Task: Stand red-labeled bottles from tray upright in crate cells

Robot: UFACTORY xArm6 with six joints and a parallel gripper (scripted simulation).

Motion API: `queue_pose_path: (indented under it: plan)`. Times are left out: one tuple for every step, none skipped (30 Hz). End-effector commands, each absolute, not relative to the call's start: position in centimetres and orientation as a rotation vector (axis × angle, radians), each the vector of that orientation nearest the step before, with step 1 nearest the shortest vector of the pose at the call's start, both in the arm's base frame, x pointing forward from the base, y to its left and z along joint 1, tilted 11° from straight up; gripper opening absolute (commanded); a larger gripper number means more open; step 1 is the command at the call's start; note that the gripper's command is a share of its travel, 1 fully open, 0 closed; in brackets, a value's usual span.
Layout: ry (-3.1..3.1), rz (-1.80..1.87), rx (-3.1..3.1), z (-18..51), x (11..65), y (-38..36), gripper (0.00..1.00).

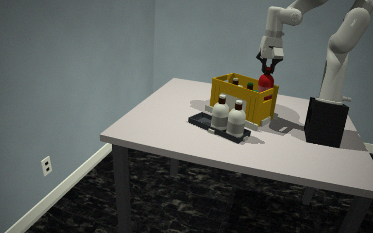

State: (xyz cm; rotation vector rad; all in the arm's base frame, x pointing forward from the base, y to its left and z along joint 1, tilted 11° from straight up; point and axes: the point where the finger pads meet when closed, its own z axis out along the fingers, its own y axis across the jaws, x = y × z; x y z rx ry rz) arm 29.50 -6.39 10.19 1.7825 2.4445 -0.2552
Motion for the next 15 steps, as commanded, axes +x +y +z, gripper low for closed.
queue_pose_path:
  plan:
    - [2.442,-0.252,1.781,10.31,29.65,-6.39,0.0]
    - [2.442,-0.252,1.781,10.3,29.65,-6.39,0.0]
    - [2.442,-0.252,1.781,10.29,29.65,-6.39,0.0]
    - [2.442,-0.252,1.781,10.27,29.65,-6.4,0.0]
    - [2.442,-0.252,1.781,10.25,29.65,-6.4,0.0]
    - [2.442,-0.252,1.781,10.22,29.65,-6.41,0.0]
    - [2.442,-0.252,1.781,10.18,29.65,-6.42,0.0]
    - [2.442,-0.252,1.781,10.14,29.65,-6.42,0.0]
    - [2.442,-0.252,1.781,10.1,29.65,-6.43,0.0]
    - [2.442,-0.252,1.781,10.05,29.65,-6.44,0.0]
    - [2.442,-0.252,1.781,9.99,29.64,-6.46,0.0]
    - [2.442,-0.252,1.781,9.92,29.64,-6.47,0.0]
    - [2.442,-0.252,1.781,9.85,29.64,-6.48,0.0]
    - [2.442,-0.252,1.781,9.77,29.64,-6.5,0.0]
    - [2.442,-0.252,1.781,9.69,29.64,-6.51,0.0]
